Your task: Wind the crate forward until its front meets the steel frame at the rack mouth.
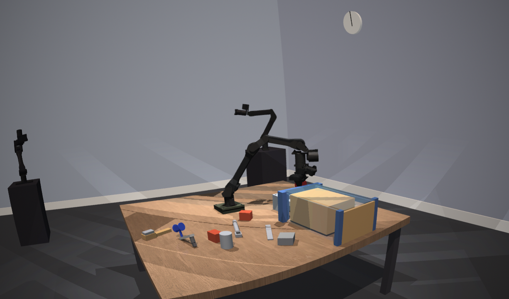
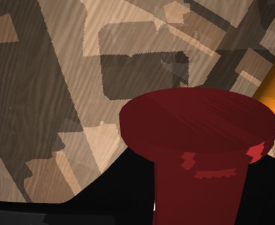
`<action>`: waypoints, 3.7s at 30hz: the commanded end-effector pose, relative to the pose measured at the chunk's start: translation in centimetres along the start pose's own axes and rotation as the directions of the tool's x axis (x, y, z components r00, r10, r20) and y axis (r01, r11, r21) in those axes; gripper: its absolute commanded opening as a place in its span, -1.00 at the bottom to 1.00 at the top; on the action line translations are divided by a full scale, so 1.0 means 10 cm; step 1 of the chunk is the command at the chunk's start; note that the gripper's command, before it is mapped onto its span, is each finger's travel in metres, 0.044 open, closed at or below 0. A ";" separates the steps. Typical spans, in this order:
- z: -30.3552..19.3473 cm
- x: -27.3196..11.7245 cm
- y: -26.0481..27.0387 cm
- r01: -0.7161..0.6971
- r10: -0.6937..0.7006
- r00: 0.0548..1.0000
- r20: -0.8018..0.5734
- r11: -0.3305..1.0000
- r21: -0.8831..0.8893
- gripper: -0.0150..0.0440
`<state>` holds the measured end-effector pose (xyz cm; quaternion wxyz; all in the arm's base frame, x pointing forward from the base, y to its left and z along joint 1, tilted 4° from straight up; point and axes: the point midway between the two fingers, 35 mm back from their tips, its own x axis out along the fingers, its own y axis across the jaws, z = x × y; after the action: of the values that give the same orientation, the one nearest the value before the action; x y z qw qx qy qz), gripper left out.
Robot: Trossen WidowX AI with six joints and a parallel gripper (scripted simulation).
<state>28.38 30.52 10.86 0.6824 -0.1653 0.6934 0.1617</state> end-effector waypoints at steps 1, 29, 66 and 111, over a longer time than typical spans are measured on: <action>-0.08 0.00 0.19 -0.028 0.028 0.999 -0.016 0.999 -0.020 -0.49; -0.29 -0.01 0.49 -0.031 0.030 0.999 -0.018 0.999 -0.020 -0.49; -0.71 -0.02 0.73 -0.033 0.033 0.999 -0.022 0.999 -0.020 -0.49; -1.27 -0.03 0.73 -0.033 0.033 0.999 -0.026 0.999 -0.020 -0.49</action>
<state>14.71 31.99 11.46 0.6774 -0.1577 0.6952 0.1817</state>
